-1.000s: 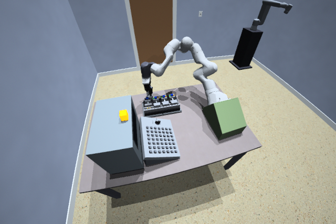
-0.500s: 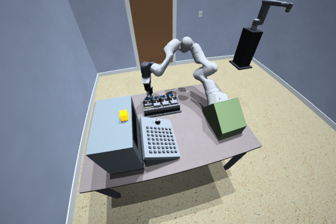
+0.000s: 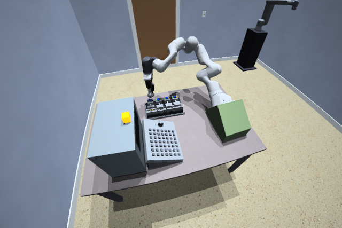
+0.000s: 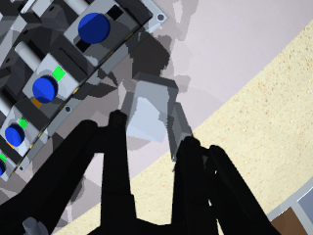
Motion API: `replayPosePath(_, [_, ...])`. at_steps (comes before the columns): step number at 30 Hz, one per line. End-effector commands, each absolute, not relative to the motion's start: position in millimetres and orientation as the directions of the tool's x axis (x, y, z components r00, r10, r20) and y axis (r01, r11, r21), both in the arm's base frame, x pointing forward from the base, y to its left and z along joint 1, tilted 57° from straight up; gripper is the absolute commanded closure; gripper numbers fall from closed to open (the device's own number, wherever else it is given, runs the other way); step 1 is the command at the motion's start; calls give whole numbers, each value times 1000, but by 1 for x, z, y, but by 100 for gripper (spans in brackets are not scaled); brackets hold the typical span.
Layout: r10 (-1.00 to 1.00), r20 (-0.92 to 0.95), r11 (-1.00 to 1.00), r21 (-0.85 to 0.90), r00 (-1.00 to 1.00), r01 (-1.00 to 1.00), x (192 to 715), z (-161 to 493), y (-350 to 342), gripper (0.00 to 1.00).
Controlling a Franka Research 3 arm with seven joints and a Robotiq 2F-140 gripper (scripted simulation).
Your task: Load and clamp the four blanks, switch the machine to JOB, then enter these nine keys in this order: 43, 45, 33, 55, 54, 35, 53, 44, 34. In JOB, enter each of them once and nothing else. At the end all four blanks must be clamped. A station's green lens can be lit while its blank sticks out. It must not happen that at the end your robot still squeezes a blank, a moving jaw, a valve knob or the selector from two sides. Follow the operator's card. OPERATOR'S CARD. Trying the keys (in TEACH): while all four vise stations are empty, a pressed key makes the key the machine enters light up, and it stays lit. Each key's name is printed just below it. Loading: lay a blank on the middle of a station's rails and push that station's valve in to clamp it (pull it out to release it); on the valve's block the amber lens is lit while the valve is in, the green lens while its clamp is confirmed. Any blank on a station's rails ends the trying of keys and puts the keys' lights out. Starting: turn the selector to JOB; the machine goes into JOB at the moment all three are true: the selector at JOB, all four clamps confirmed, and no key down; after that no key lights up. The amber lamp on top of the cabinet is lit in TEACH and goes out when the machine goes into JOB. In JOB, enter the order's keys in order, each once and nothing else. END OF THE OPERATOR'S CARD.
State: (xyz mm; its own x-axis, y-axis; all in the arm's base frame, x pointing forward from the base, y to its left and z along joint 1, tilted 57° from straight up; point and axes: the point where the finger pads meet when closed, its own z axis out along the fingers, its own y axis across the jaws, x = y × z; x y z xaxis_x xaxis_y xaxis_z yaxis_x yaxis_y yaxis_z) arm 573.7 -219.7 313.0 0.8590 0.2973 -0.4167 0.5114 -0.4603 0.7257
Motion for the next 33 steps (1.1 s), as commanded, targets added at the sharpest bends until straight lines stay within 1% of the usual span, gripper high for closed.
replayPosePath(1, [285, -427, -463, 722, 858, 514, 568, 328, -198, 100])
replayPosePath(9, [285, -427, -463, 722, 858, 514, 567, 356, -156, 100])
replayPosePath(20, [285, -427, -463, 722, 858, 514, 567, 368, -137, 100])
replayPosePath(29, [280, -418, -466, 728, 864, 503, 569, 366, -134, 100])
replayPosePath(33, [233, -343, -490, 767, 910, 414, 578, 341, -114, 100])
